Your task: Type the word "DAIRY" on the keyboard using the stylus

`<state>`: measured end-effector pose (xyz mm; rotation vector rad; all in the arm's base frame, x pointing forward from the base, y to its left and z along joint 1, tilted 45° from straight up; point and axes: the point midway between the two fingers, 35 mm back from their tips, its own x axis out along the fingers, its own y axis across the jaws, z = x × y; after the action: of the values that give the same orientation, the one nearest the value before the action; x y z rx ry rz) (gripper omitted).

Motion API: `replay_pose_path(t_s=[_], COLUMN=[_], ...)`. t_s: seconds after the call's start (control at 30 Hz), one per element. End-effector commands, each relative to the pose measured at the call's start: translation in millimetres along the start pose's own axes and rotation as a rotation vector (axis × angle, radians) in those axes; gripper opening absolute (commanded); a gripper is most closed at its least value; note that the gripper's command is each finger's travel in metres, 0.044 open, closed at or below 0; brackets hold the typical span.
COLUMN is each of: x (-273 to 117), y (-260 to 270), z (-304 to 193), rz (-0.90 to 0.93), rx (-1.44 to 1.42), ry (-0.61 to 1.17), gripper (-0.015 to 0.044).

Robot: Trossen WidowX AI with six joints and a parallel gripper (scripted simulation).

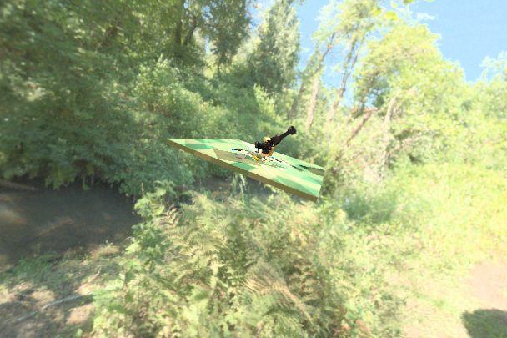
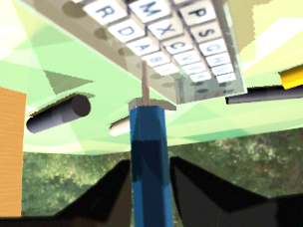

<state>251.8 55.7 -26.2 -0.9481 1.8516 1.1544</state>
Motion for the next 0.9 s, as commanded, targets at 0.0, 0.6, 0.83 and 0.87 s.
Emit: replay_pose_path(t_s=[0.0, 0.6, 0.83, 0.87], x=[2.4, 5.1, 6.5, 6.7], y=[0.0, 0.0, 0.0, 0.0], z=[2.4, 7.1, 9.6, 9.9], rz=[0.005, 0.005, 0.005, 0.005], rx=[0.003, 0.003, 0.003, 0.003], ry=[-0.001, -0.001, -0.001, -0.001], gripper=[0.0081, 0.0081, 0.0081, 0.0081])
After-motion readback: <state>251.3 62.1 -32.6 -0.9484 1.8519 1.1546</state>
